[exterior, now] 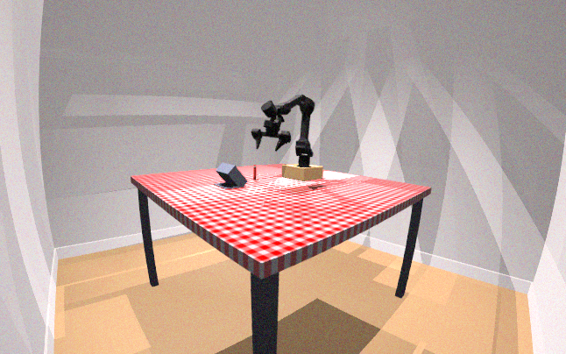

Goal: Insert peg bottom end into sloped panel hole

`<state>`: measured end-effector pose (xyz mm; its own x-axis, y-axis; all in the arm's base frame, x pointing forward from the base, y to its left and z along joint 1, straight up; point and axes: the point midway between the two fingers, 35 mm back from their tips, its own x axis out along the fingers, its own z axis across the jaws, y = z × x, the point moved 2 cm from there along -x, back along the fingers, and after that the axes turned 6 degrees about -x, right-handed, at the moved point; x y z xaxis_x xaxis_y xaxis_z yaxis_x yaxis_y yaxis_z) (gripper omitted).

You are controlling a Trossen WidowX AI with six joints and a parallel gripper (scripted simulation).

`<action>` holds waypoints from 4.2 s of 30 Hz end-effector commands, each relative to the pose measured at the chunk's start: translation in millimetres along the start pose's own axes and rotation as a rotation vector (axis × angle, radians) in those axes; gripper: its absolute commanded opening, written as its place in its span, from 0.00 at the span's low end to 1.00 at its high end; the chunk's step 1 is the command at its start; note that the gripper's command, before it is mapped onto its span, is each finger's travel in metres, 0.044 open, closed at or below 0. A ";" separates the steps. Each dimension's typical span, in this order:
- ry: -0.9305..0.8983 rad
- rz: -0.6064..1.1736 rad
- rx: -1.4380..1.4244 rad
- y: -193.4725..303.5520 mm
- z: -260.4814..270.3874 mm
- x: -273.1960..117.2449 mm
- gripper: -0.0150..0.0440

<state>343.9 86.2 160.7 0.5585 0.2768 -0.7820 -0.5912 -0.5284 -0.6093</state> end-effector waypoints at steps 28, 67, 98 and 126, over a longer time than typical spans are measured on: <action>0.196 0.402 0.764 123.9 -93.1 -14.9 1.00; 0.324 0.634 1.251 218.2 -117.5 -36.8 1.00; 0.324 0.634 1.251 247.6 -111.1 0.3 1.00; 0.323 0.627 1.247 244.9 -113.4 -0.9 0.25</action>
<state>264.4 -134.4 26.8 0.0238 -0.0148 -0.9996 -0.8058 0.5915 -0.0279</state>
